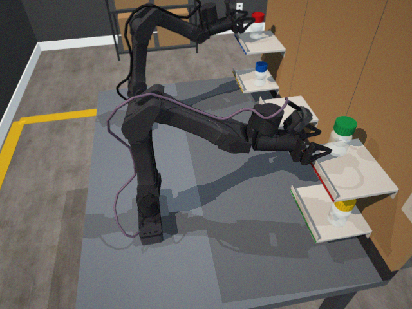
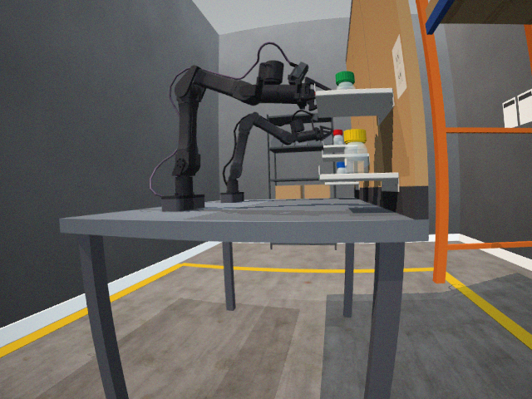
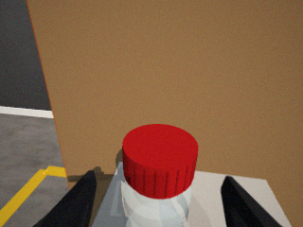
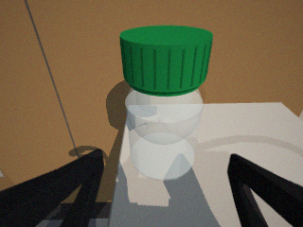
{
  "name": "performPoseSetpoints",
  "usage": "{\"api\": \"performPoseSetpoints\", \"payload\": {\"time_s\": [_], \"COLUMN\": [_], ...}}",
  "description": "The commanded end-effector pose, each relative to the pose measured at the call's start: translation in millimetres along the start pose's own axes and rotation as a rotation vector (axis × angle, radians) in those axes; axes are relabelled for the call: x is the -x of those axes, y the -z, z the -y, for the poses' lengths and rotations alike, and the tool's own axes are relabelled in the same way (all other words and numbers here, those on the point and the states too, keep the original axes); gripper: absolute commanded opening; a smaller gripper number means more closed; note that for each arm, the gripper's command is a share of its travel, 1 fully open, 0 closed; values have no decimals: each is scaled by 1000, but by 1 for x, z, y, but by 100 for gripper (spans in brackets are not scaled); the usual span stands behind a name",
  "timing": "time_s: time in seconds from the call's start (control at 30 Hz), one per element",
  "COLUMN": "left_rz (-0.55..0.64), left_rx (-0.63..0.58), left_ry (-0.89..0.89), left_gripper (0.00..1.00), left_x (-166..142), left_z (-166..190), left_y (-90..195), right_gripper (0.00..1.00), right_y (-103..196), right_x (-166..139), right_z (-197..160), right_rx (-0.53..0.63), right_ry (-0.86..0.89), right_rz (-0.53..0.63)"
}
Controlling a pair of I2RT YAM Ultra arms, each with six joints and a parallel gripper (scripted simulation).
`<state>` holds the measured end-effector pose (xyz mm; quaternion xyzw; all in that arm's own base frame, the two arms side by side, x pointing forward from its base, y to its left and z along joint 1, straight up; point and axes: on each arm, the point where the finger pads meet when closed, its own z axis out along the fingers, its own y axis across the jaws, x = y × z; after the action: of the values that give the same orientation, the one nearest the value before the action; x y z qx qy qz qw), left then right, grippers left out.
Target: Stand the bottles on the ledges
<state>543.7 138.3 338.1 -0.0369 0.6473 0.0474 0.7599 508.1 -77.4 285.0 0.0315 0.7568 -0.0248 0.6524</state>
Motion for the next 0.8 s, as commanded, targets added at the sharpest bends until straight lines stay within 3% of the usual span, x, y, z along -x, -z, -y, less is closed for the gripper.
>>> {"api": "performPoseSetpoints", "payload": {"time_s": [0.0,0.77], "left_rz": [-13,-12], "left_rx": [3,1], "left_ry": [5,3], "left_gripper": [81,81], "left_x": [-1,-1], "left_z": [1,2], "left_y": [-10,-39], "right_gripper": [81,81], "right_y": [-5,-36], "right_x": [28,37], "right_z": [-3,-4], "right_rx": [-1,-1], "right_ry": [0,1], "right_rz": [46,60]}}
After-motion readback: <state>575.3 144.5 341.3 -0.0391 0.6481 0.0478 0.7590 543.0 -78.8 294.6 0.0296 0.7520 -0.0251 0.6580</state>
